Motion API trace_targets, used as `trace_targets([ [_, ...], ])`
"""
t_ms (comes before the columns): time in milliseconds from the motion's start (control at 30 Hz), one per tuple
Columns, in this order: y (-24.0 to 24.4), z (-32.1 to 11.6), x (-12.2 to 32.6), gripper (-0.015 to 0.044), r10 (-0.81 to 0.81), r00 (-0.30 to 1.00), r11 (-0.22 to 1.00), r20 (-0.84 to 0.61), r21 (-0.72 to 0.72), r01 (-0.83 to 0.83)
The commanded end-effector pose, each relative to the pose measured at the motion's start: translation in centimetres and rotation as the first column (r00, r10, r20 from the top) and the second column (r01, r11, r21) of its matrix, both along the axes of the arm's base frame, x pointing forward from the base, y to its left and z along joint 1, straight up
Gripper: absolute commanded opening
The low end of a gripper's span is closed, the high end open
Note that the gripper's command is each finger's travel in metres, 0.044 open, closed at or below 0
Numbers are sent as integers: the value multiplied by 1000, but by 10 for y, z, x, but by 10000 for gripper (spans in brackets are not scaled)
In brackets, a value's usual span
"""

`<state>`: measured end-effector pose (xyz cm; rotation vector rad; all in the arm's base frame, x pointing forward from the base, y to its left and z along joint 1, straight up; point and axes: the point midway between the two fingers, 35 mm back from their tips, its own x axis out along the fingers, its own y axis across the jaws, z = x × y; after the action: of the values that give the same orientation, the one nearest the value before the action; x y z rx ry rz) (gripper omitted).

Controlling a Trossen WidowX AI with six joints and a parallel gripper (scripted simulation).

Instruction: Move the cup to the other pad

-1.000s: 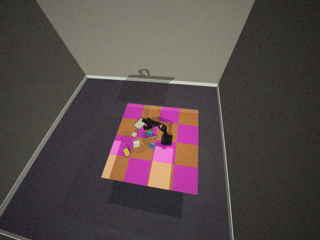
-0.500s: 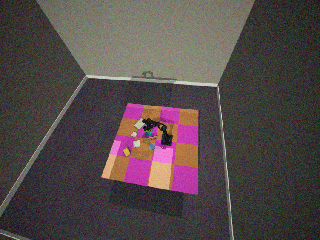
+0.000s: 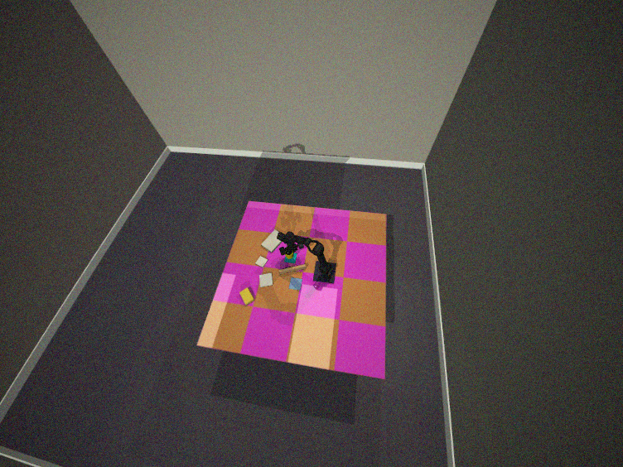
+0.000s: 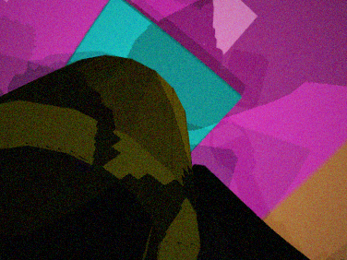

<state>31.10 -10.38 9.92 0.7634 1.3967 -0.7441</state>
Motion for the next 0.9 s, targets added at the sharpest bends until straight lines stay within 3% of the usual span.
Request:
trace_targets([
  [0,0,-8,-1,0,3,1000,1000,-7,0,-3],
  [867,0,-30,-1,0,0,1000,1000,-2,1,0],
])
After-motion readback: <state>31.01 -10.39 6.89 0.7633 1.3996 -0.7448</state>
